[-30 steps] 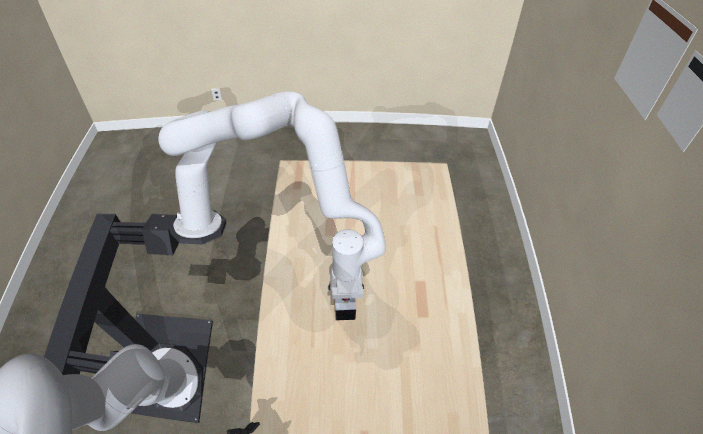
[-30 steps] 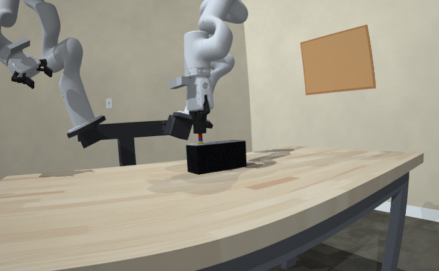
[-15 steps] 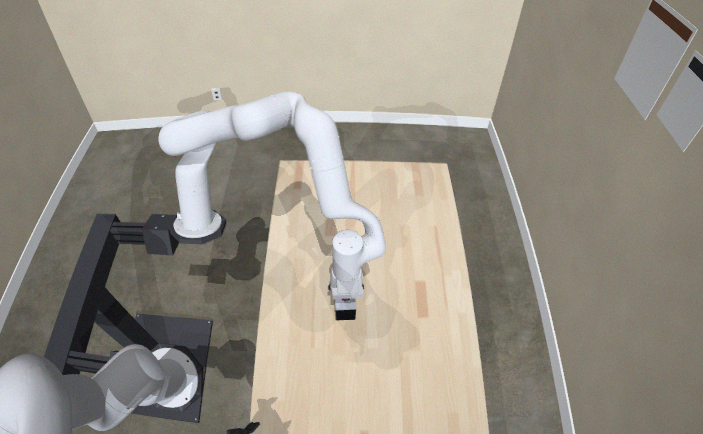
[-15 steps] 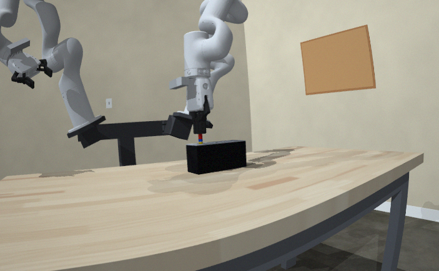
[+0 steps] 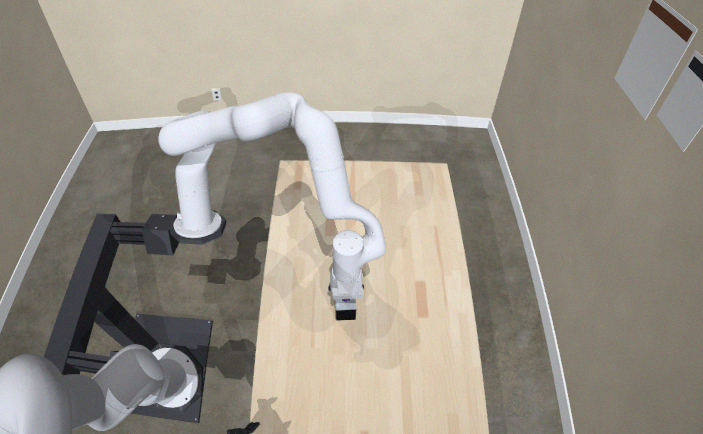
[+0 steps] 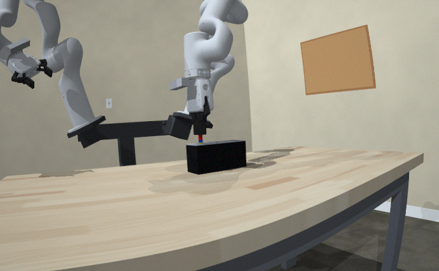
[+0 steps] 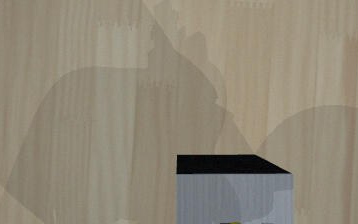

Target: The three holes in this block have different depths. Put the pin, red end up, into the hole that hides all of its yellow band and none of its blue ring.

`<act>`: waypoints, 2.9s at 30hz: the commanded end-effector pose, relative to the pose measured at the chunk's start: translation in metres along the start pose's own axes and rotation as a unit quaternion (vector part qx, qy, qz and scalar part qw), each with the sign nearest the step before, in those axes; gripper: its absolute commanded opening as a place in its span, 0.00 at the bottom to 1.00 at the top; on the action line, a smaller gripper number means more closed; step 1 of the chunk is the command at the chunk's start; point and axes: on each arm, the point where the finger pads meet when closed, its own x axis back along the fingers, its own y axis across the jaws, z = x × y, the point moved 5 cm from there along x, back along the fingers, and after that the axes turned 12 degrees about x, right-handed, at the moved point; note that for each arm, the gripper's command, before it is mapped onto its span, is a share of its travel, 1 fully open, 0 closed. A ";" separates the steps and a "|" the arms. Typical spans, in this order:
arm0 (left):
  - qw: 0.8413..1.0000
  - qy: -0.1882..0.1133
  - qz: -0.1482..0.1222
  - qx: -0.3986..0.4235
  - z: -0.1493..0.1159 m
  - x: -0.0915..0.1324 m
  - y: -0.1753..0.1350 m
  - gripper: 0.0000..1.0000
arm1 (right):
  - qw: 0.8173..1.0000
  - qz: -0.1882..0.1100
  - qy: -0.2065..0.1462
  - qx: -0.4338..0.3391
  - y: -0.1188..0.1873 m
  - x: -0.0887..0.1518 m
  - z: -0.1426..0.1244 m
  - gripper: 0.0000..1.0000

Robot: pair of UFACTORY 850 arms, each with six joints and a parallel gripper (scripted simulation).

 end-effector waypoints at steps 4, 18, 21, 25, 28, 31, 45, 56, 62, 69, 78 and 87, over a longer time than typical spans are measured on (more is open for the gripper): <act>1.000 0.001 0.001 0.000 0.000 0.001 -0.001 0.00 | 1.000 0.000 0.000 0.001 0.000 0.000 0.000 1.00; 1.000 0.001 0.001 0.000 0.000 -0.003 0.000 0.00 | 1.000 0.000 0.000 0.001 0.000 0.000 0.000 1.00; 1.000 0.001 0.001 0.000 0.000 -0.003 0.000 0.00 | 1.000 0.000 0.000 0.001 0.000 0.000 0.000 1.00; 1.000 0.001 0.001 0.000 0.000 -0.003 0.000 0.00 | 1.000 0.000 0.000 0.001 0.000 0.000 0.000 1.00; 1.000 0.001 0.001 0.000 0.000 -0.003 0.000 0.00 | 1.000 0.000 0.000 0.001 0.000 0.000 0.000 1.00; 1.000 0.001 0.001 0.000 0.000 -0.003 0.000 0.00 | 1.000 0.000 0.000 0.001 0.000 0.000 0.000 1.00; 1.000 0.002 0.001 0.000 0.000 -0.003 0.000 0.00 | 1.000 0.000 0.000 0.001 0.000 0.000 0.000 1.00; 1.000 0.002 0.001 0.000 0.000 -0.008 -0.001 0.00 | 1.000 0.000 0.000 0.001 0.000 0.000 0.000 1.00; 1.000 0.002 0.001 0.000 0.000 -0.008 -0.001 0.00 | 1.000 0.000 0.000 0.001 0.000 0.000 0.000 1.00; 1.000 0.002 0.001 0.000 0.000 -0.007 0.001 0.00 | 1.000 0.000 0.000 0.001 0.000 0.000 0.000 1.00; 1.000 0.002 0.001 0.000 0.000 -0.007 0.001 0.00 | 1.000 0.000 0.000 0.001 0.000 0.000 0.000 1.00; 1.000 0.002 0.001 0.000 0.000 -0.012 0.000 0.00 | 1.000 0.000 0.000 0.001 0.000 0.000 0.000 1.00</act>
